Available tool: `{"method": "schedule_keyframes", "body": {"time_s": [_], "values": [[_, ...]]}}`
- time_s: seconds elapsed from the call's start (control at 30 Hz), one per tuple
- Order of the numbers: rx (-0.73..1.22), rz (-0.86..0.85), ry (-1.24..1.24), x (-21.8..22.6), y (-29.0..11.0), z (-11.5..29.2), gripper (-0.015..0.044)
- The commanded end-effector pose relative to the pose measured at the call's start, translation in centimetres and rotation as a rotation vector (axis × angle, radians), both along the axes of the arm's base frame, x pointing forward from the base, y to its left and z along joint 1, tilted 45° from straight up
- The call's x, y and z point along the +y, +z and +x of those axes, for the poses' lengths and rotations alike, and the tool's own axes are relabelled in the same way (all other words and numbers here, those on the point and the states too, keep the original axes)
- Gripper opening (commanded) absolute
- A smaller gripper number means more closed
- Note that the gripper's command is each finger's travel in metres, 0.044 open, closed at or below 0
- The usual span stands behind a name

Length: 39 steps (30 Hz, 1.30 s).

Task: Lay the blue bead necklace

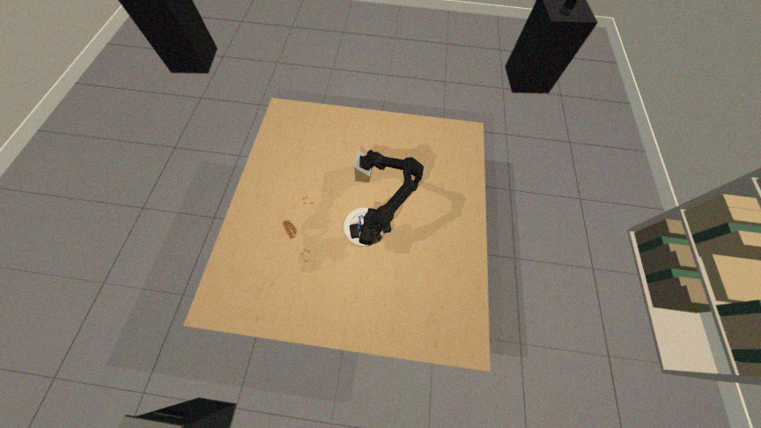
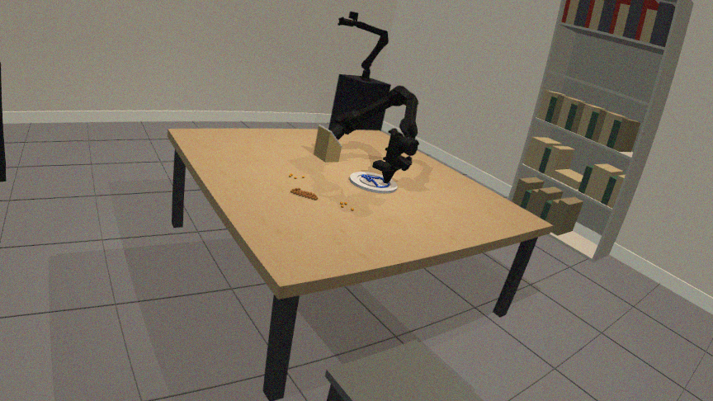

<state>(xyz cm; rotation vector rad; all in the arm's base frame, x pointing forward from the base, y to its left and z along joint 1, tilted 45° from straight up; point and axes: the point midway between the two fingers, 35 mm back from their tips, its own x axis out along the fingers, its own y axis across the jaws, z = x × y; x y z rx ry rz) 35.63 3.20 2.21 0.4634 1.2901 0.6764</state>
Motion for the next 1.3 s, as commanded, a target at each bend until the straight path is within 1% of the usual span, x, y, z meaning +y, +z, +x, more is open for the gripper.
{"method": "schedule_keyframes", "body": {"time_s": [0.0, 0.3, 0.73, 1.27], "values": [[-0.004, 0.002, -0.002, -0.3, 0.3, 0.0, 0.0000], [-0.004, 0.002, -0.002, 0.7, 1.3, 0.3, 0.0000], [-0.004, 0.003, -0.002, 1.2, 0.7, 0.4, 0.0000], [-0.004, 0.002, -0.002, 0.7, 1.3, 0.3, 0.0420]]}}
